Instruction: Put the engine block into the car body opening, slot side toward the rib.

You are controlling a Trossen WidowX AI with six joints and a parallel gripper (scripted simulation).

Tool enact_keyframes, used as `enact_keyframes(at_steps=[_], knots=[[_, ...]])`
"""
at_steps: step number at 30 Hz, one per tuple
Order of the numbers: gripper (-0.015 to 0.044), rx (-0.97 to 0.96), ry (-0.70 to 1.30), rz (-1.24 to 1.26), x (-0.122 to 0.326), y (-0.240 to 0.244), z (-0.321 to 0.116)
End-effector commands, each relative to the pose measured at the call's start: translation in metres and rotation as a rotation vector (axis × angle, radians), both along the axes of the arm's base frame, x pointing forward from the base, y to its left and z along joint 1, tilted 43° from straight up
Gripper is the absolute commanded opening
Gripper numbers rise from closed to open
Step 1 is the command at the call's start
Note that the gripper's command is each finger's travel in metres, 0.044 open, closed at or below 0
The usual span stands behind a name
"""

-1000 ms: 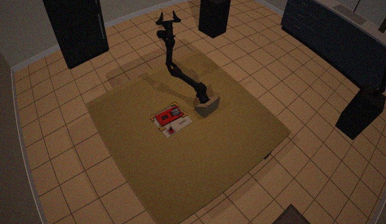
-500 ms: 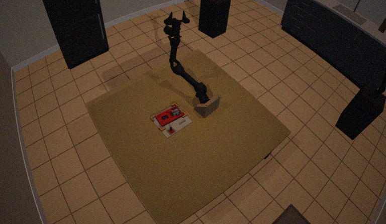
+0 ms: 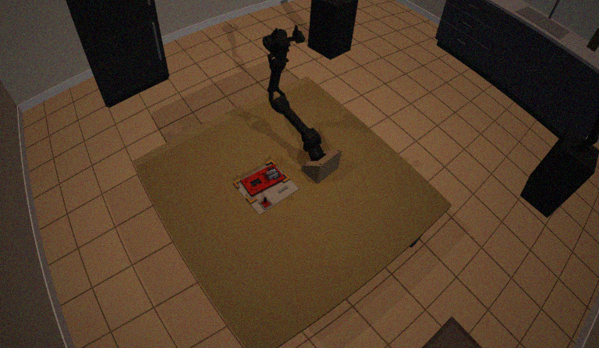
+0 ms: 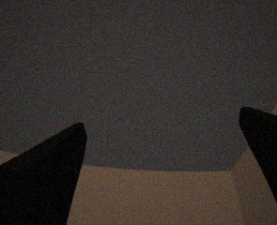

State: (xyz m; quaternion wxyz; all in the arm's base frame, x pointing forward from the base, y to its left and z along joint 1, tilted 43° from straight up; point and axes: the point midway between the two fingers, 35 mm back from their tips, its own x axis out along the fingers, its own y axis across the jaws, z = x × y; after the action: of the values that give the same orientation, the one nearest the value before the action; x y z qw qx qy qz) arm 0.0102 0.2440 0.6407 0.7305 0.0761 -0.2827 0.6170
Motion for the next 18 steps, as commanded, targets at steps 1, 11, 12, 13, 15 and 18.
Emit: enact_keyframes(at_steps=[1, 11, 12, 13, 15, 18], knots=[[0.044, -0.092, 0.057, -0.056, 0.018, 0.024, -0.025], [0.044, -0.301, 0.207, -0.212, 0.071, 0.061, -0.091], [0.044, -0.321, 0.224, -0.229, 0.076, 0.063, -0.098], [0.044, -0.341, 0.241, -0.247, 0.082, 0.065, -0.105], [0.044, -0.377, 0.275, -0.285, 0.094, 0.067, -0.119], [0.044, -0.426, 0.329, -0.352, 0.112, 0.067, -0.139]])
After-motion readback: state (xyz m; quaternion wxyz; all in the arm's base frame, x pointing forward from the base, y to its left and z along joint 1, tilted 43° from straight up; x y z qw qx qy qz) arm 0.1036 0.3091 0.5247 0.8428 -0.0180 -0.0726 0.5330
